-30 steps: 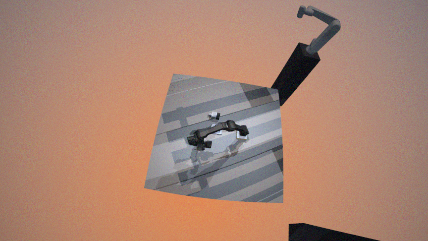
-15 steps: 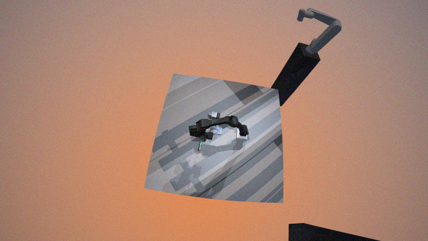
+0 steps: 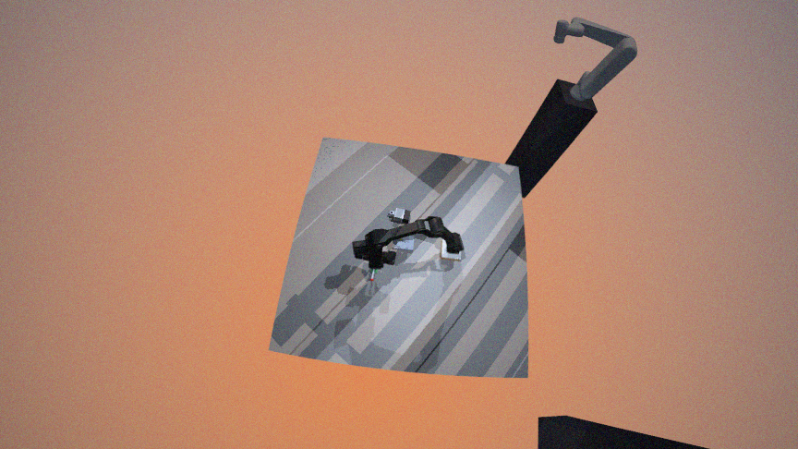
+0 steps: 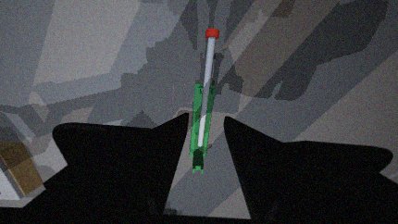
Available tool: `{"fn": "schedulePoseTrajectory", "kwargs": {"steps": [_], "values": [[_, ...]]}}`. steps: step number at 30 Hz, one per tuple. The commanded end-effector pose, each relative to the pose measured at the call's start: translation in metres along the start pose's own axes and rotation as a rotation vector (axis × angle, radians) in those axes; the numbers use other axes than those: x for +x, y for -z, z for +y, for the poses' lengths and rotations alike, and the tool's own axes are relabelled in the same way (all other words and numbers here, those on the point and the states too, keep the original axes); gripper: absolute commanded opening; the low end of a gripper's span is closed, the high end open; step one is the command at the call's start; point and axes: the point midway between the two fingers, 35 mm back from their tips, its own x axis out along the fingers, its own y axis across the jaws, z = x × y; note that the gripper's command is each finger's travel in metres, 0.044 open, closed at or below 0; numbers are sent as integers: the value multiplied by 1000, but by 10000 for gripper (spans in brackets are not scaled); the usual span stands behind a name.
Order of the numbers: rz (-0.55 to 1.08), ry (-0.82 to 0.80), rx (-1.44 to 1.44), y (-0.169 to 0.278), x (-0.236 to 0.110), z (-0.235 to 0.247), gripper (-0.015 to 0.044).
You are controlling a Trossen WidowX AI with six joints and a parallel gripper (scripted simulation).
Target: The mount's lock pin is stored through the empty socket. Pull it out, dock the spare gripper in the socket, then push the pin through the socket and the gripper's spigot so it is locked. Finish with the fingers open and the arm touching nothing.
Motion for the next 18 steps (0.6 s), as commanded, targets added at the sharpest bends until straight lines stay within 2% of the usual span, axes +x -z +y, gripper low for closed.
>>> {"fn": "schedulePoseTrajectory", "kwargs": {"steps": [1, 18], "values": [[2, 1, -5, 2, 8, 0, 180], [2, 1, -5, 5, 36, 0, 180]]}}
